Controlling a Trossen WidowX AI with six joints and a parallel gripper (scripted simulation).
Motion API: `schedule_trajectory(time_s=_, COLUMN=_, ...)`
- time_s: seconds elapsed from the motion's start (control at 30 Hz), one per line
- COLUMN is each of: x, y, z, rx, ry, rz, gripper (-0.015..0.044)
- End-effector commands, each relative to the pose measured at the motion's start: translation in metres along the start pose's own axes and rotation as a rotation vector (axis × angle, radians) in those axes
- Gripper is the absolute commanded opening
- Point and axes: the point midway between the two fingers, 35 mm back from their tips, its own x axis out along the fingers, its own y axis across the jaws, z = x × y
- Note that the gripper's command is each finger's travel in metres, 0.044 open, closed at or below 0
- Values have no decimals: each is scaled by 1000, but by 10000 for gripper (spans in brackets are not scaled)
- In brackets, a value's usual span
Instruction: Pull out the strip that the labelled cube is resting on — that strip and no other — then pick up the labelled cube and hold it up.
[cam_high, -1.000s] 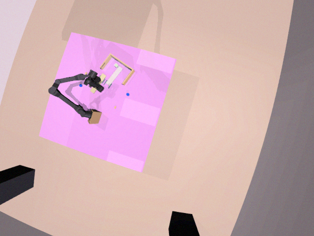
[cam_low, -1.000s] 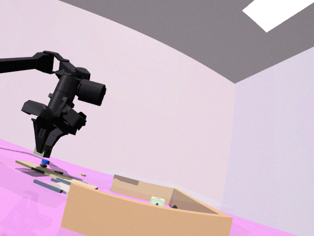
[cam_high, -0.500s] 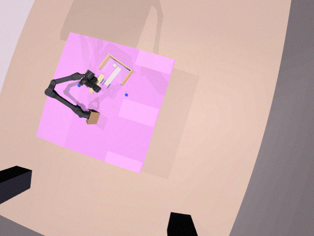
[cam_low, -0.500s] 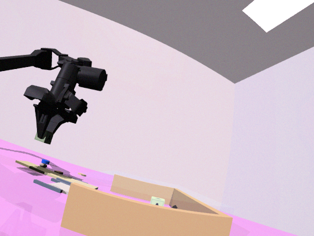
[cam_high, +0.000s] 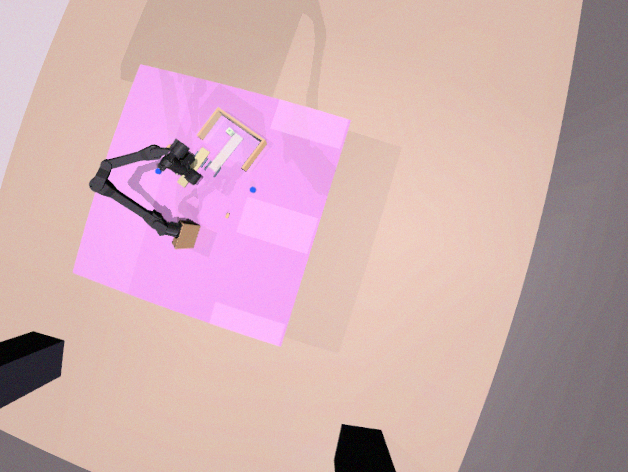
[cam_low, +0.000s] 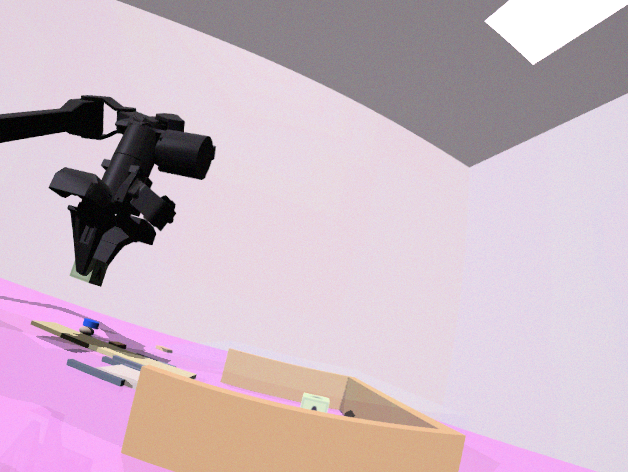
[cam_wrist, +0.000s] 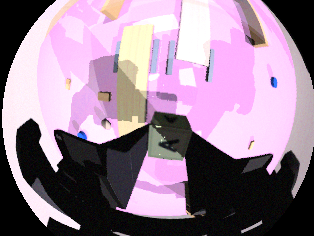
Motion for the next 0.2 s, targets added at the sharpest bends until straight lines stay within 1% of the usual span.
schedule_trajectory(time_s=0.0, x=-1, y=-1, z=0, rx=-3, ry=0, rz=-6, gripper=0)
schedule_trajectory(time_s=0.17, x=-1, y=-1, z=0, rx=-3, ry=0, rz=-6, gripper=0)
